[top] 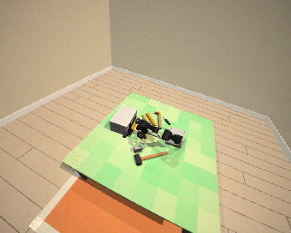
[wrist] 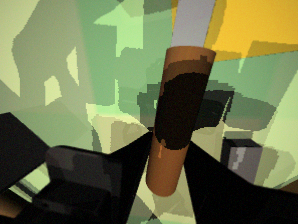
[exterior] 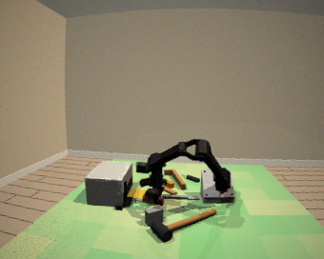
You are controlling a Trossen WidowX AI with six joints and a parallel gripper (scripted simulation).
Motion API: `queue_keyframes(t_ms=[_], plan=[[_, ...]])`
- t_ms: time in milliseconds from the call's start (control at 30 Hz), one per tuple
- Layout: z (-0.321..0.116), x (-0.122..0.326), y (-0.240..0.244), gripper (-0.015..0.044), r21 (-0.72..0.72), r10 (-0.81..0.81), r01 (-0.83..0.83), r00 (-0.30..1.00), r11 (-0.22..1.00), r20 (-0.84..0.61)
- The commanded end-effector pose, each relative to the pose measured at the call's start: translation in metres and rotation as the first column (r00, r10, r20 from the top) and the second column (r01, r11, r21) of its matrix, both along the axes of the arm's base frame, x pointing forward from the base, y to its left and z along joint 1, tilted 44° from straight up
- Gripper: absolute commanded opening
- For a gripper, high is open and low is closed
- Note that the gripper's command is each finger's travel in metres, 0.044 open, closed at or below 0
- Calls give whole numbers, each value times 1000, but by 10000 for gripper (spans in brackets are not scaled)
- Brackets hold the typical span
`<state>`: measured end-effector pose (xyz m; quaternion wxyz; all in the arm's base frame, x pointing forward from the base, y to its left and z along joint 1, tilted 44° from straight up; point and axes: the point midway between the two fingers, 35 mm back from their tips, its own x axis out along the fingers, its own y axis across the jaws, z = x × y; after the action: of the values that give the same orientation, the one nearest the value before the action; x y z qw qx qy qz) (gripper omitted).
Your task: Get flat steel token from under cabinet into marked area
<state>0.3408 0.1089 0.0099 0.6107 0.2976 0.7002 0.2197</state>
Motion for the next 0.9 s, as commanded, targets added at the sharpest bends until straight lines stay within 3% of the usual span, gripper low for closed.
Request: queue_keyframes(t_ms=[0, 867], plan=[[0, 5, 0, 0, 2, 4, -4, 1000, 1000, 7], [-3, 30, -1, 0, 2, 4, -4, 1000, 1000, 9]])
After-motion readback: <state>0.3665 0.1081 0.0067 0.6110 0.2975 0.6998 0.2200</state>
